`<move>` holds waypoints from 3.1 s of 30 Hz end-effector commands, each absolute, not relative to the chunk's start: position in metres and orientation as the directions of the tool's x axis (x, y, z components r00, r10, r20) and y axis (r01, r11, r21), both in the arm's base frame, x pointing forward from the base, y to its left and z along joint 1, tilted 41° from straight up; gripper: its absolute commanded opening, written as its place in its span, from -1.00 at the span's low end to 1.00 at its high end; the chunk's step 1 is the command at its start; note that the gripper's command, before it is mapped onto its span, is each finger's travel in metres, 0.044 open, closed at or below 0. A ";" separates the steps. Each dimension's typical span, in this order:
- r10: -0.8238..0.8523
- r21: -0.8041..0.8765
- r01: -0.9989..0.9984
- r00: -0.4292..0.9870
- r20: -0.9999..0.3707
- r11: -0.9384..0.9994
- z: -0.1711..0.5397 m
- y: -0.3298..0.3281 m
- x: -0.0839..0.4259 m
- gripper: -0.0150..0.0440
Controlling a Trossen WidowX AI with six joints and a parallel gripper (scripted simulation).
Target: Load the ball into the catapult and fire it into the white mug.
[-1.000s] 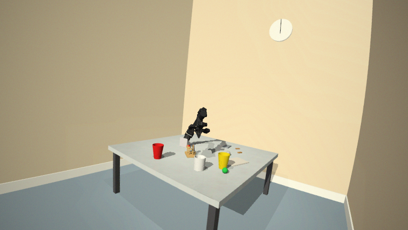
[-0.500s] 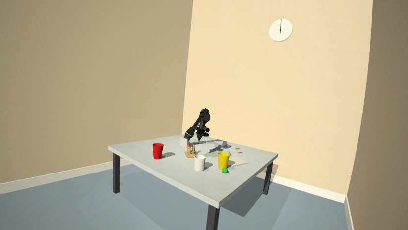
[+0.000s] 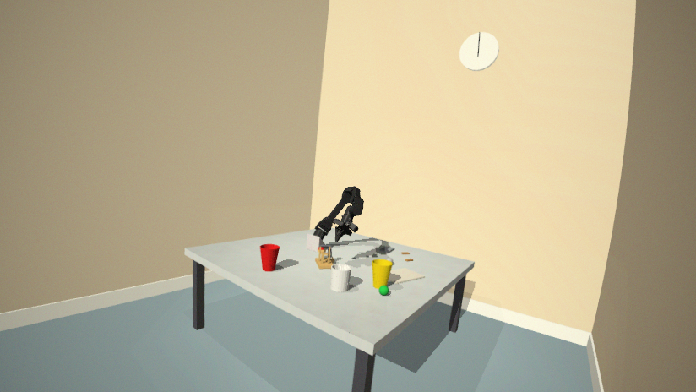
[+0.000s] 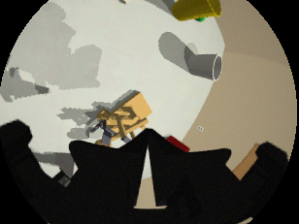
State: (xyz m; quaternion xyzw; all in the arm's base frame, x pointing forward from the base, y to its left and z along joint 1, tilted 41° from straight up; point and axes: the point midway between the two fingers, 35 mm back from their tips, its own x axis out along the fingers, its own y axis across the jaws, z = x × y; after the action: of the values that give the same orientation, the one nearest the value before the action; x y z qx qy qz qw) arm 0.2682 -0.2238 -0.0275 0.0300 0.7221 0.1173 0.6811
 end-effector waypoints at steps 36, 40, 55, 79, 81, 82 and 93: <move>0.104 0.421 -0.706 -0.446 -0.889 0.570 0.000 -0.136 0.193 -0.49; 0.104 0.421 -0.706 -0.446 -0.889 0.570 -0.005 -0.132 0.194 -0.49; 0.105 0.420 -0.707 -0.444 -0.890 0.569 -0.024 -0.116 0.198 -0.49; 0.107 0.422 -0.706 -0.445 -0.889 0.568 -0.053 -0.088 0.199 -0.49; 0.107 0.422 -0.706 -0.445 -0.889 0.568 -0.056 -0.086 0.199 -0.49; 0.107 0.422 -0.706 -0.445 -0.889 0.568 -0.057 -0.085 0.199 -0.49; 0.109 0.424 -0.705 -0.447 -0.888 0.568 -0.069 -0.072 0.197 -0.49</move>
State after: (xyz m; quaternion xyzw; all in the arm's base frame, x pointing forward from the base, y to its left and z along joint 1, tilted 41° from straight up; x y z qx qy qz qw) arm 0.1989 -0.0769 -0.0639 -0.2059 0.7394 0.4175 0.4865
